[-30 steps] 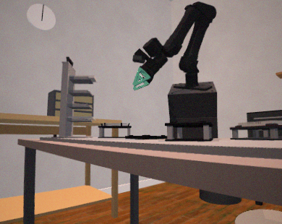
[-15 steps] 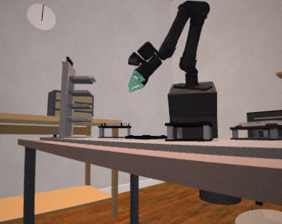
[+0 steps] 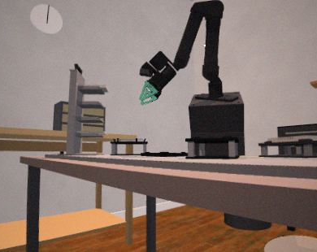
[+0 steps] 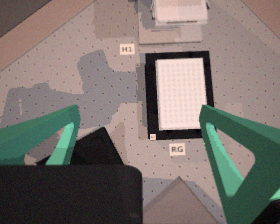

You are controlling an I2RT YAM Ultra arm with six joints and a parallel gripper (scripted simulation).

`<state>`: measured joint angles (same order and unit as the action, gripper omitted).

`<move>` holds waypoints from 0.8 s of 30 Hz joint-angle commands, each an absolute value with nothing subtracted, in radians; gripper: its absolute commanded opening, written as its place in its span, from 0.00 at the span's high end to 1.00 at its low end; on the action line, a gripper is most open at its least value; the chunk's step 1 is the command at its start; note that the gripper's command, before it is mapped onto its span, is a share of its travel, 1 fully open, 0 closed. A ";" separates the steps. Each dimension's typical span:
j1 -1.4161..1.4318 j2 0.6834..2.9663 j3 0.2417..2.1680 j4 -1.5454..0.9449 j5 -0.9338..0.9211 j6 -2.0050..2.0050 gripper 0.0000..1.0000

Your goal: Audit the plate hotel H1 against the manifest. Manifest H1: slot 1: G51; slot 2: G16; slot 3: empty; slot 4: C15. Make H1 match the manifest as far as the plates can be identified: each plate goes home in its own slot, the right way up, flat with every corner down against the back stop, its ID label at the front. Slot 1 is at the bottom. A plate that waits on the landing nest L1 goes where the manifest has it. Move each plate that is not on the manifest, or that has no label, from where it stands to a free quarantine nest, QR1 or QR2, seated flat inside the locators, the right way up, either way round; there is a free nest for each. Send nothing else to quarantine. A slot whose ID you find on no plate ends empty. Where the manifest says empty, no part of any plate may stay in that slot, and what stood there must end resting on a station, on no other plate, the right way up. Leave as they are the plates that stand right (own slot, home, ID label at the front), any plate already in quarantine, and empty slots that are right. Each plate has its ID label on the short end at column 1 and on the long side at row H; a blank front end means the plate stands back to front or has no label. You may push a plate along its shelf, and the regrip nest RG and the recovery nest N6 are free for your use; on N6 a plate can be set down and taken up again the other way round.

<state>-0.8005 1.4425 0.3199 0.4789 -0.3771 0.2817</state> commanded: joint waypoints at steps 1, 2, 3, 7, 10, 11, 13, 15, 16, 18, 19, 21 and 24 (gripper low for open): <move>-0.844 1.467 0.342 0.531 -0.427 0.241 0.00; -0.857 1.479 0.346 0.537 -0.438 0.233 0.00; -0.870 1.491 0.350 0.542 -0.449 0.225 0.00; -0.895 1.516 0.358 0.551 -0.469 0.209 0.00; -0.932 1.554 0.372 0.563 -0.499 0.185 0.00; -0.944 1.566 0.377 0.566 -0.508 0.177 0.00; -0.967 1.591 0.388 0.572 -0.527 0.161 0.00; -0.989 1.615 0.400 0.577 -0.545 0.145 0.00; -1.000 1.628 0.406 0.579 -0.554 0.137 0.00; -1.022 1.652 0.419 0.582 -0.571 0.122 0.00; -1.032 1.664 0.426 0.583 -0.579 0.114 0.00; -1.053 1.688 0.440 0.585 -0.595 0.099 0.00; -1.063 1.700 0.447 0.585 -0.603 0.092 0.00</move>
<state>-1.0443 1.6951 0.4290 0.5598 -0.5770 0.1154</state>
